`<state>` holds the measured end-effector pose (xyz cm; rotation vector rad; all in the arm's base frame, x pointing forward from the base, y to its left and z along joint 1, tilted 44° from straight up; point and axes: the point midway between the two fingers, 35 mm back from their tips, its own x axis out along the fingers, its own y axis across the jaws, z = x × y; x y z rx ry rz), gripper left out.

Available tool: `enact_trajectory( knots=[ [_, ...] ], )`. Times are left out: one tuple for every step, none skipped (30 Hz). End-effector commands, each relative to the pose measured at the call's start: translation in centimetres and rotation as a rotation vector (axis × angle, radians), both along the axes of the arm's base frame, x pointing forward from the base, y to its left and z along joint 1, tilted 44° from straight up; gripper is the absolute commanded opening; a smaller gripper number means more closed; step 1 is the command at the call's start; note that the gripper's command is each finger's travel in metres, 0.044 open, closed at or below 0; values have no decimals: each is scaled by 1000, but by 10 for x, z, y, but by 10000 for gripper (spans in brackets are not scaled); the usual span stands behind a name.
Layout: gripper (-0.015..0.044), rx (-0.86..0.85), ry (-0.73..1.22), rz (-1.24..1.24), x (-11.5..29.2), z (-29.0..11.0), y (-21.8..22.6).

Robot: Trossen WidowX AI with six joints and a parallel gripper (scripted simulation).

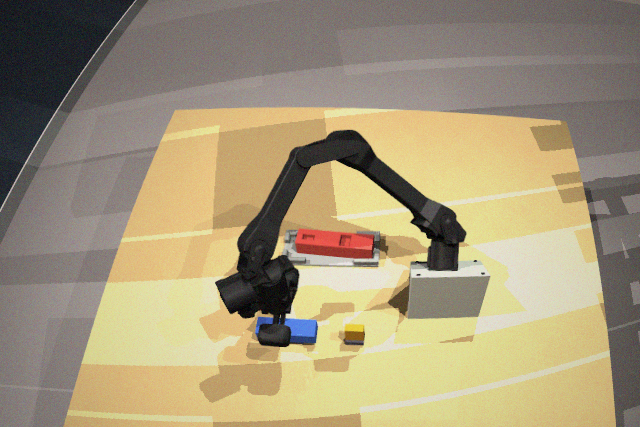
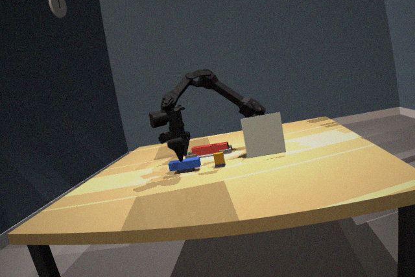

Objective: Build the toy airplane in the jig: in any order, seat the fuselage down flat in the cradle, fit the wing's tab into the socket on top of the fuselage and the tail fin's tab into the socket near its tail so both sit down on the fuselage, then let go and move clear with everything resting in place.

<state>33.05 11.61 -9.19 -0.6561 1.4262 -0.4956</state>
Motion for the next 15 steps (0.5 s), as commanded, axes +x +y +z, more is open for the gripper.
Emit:
enact_trajectory(
  knots=[
    [440,-3,0,4,1,-5,-4],
    [440,-3,0,4,1,-6,-6],
    [440,-3,0,3,1,-7,-7],
    [440,-3,0,3,1,-8,-8],
    [440,-3,0,3,2,-10,-9],
    [440,-3,0,3,2,-11,-10],
    [440,-3,0,3,2,-12,-11],
    [440,-3,0,3,2,-13,-12],
    [440,-3,0,3,2,-14,-13],
    [440,-4,0,3,2,-15,-14],
    [440,-4,0,3,2,-17,-15],
    [440,-4,0,3,2,-18,-17],
    [440,-4,0,3,3,-19,-18],
    [440,-4,0,3,3,-20,-19],
    [440,-4,0,4,3,-21,-20]
  ],
)
